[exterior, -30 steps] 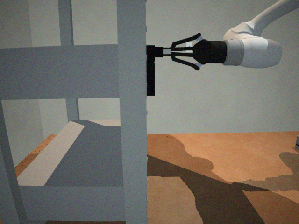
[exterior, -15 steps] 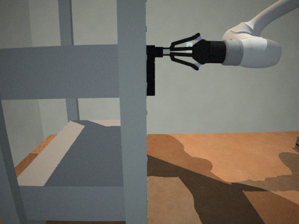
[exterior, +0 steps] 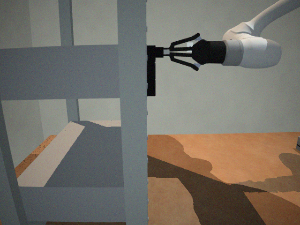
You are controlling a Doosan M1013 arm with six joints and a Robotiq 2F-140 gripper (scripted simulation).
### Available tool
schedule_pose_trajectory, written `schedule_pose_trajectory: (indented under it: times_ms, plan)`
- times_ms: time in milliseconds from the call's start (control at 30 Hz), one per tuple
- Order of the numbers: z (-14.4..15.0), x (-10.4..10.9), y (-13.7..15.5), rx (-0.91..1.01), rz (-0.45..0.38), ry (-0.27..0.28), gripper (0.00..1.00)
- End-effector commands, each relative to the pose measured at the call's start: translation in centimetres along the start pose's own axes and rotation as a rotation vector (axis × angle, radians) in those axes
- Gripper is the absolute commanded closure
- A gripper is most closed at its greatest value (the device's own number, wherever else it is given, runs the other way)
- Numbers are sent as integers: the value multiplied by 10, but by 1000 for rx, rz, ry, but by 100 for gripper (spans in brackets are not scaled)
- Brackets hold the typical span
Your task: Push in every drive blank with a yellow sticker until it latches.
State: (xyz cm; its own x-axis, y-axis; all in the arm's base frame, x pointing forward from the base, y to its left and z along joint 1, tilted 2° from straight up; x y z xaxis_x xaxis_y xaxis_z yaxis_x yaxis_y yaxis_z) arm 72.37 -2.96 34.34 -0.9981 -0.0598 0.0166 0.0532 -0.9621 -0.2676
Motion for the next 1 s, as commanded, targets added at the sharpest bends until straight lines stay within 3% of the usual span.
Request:
schedule_pose_trajectory:
  times_ms: [0,967]
  plan:
    - [0,0,0,0,0,0,100]
    - [0,-4,0,0,0,0,100]
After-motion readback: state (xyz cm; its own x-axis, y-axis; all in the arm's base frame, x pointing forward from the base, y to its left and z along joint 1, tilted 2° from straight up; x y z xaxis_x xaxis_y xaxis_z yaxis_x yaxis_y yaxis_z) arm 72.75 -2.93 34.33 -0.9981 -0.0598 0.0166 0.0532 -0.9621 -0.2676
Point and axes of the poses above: the point where the finger pads meet when closed, its own x axis back along the fingers, its own z axis across the jaws, y = z × x, the point moved 5 cm from there along x, back along the fingers, and after that the axes turned 14 degrees about -x, right-handed, at the moved point
